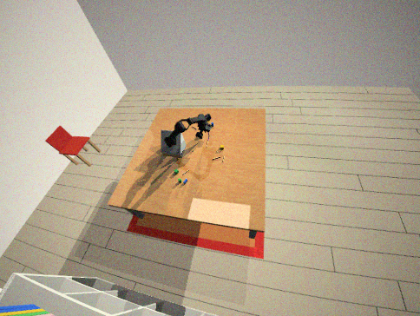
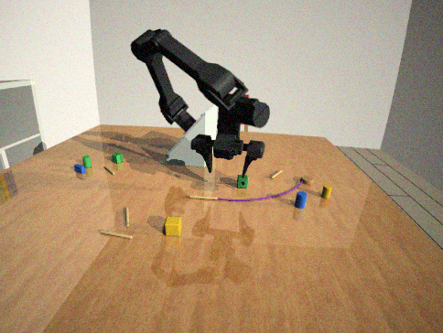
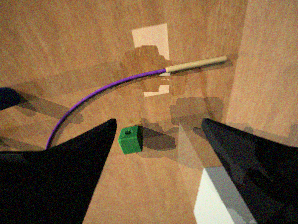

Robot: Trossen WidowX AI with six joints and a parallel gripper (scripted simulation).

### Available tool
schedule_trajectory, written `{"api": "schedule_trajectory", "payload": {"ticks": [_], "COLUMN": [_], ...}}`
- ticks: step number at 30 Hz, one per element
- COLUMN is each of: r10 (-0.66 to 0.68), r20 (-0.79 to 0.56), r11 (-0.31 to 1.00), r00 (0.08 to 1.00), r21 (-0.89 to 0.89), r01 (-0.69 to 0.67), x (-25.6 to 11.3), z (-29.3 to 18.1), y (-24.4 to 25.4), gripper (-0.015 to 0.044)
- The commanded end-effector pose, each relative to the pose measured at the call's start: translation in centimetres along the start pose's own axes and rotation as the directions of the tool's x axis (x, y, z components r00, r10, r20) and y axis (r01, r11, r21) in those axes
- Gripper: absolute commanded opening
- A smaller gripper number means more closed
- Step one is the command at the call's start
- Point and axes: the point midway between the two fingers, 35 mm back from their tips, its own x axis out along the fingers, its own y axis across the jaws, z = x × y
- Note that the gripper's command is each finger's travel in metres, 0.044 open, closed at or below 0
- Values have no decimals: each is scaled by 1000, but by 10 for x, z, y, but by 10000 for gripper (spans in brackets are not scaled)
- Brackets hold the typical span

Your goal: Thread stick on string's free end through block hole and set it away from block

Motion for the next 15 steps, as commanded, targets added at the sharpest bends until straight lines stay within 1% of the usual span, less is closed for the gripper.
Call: {"api": "schedule_trajectory", "payload": {"ticks": [1,5,8,10,15], "r10": [7,5,3,3,3], "r20": [29,29,29,29,29], "r11": [591,387,223,188,188], "r00": [1000,1000,1000,1000,1000], "r21": [806,922,974,982,982], "r01": [-28,-28,-29,-29,-29], "x": [-7,-6,-6,-6,-6], "z": [37,43,46,47,47], "y": [-14,-18,-21,-21,-21], "gripper": [440,440,440,440,440]}}
